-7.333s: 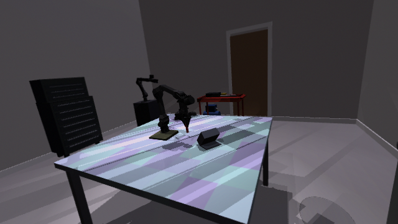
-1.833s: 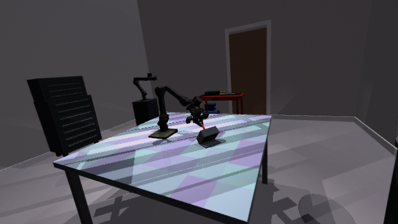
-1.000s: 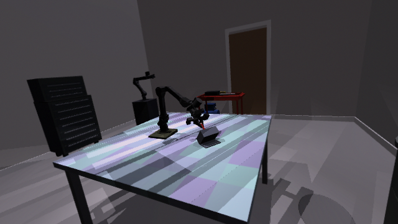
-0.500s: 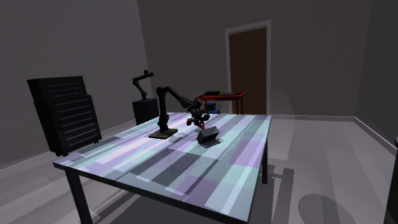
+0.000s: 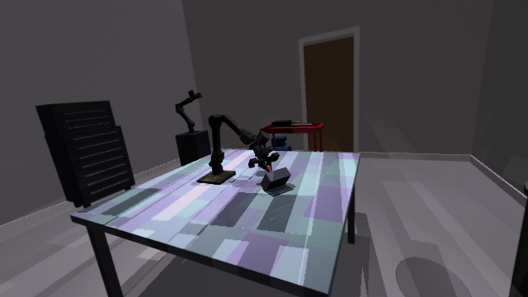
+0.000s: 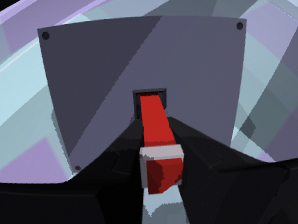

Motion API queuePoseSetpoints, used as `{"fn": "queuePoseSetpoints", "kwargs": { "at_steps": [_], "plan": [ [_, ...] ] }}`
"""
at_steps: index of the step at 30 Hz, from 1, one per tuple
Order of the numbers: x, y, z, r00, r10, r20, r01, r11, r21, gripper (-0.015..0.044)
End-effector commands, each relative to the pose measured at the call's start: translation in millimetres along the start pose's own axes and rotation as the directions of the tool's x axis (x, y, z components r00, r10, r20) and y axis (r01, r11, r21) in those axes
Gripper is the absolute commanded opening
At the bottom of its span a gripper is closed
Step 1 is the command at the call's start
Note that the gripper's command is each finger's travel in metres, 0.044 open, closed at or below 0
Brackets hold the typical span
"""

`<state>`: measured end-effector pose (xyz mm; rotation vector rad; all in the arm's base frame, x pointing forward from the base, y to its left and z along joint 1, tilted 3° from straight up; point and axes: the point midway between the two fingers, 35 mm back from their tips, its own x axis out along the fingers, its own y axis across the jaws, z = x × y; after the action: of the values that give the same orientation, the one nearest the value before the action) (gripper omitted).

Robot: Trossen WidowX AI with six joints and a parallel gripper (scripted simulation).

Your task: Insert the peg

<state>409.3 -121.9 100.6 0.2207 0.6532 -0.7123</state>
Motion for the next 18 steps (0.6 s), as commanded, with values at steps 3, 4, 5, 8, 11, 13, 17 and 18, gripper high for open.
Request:
{"fn": "queuePoseSetpoints", "kwargs": {
  "at_steps": [3, 4, 5, 8, 11, 13, 17, 18],
  "plan": [
    [5.0, 0.5, -1.4, 1.0, 0.003, -0.005, -0.003, 1.0, -0.005, 0.0],
    [5.7, 0.5, -1.4, 1.0, 0.003, -0.005, -0.003, 1.0, -0.005, 0.0],
    [6.4, 0.5, -1.4, 1.0, 0.003, -0.005, -0.003, 1.0, -0.005, 0.0],
    [8.0, 0.5, -1.4, 1.0, 0.003, -0.005, -0.003, 1.0, -0.005, 0.0],
    [9.2, 0.5, -1.4, 1.0, 0.003, -0.005, -0.003, 1.0, -0.005, 0.0],
    [9.8, 0.5, -1.3, 1.0, 0.003, -0.005, -0.003, 1.0, -0.005, 0.0],
    [10.6, 0.6, -1.3, 1.0, 0.003, -0.005, -0.003, 1.0, -0.005, 0.0],
    [10.6, 0.6, -1.2, 1.0, 0.003, -0.005, -0.003, 1.0, -0.005, 0.0]
  ]
}}
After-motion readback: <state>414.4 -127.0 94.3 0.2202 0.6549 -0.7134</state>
